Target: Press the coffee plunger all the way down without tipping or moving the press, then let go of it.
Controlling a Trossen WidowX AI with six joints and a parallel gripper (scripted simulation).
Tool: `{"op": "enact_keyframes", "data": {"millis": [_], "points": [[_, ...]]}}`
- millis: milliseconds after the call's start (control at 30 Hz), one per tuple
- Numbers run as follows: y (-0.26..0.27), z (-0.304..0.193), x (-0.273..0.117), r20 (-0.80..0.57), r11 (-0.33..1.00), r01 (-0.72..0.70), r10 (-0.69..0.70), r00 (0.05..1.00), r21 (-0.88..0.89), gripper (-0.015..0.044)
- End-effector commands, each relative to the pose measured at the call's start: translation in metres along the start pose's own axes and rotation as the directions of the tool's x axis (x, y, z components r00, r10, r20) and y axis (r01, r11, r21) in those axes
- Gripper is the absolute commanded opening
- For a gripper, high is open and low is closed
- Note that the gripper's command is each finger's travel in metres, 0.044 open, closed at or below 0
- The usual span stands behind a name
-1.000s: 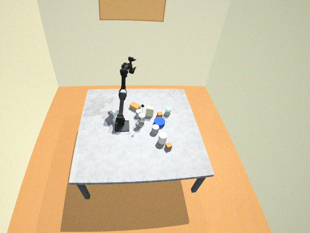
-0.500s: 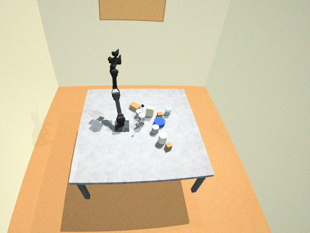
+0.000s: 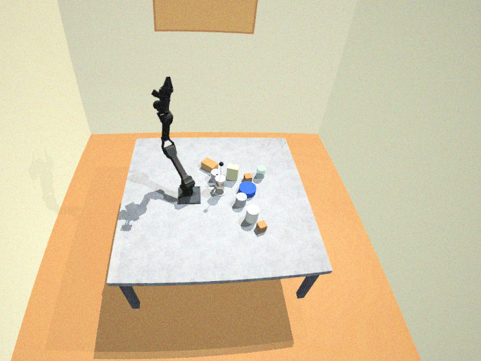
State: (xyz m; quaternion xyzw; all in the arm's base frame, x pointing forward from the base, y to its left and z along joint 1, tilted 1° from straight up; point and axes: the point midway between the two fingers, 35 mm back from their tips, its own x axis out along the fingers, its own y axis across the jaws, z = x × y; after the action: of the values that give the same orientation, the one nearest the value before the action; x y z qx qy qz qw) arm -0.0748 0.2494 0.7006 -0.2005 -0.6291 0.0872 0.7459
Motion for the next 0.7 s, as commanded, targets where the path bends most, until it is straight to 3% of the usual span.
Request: {"op": "enact_keyframes", "data": {"millis": [0, 167, 333, 667], "points": [[-0.073, -0.02, -0.017, -0.073, 0.975, 0.202, -0.195, 0.978, 0.092, 0.044], [-0.136, -0.058, -0.046, -0.222, 0.902, 0.401, -0.363, 0.905, 0.161, 0.044], [-0.179, -0.116, -0.085, -0.428, 0.808, 0.559, -0.446, 0.786, 0.185, 0.044], [-0.183, -0.241, -0.178, -0.836, 0.711, 0.695, -0.312, 0.452, 0.11, 0.044]]}}
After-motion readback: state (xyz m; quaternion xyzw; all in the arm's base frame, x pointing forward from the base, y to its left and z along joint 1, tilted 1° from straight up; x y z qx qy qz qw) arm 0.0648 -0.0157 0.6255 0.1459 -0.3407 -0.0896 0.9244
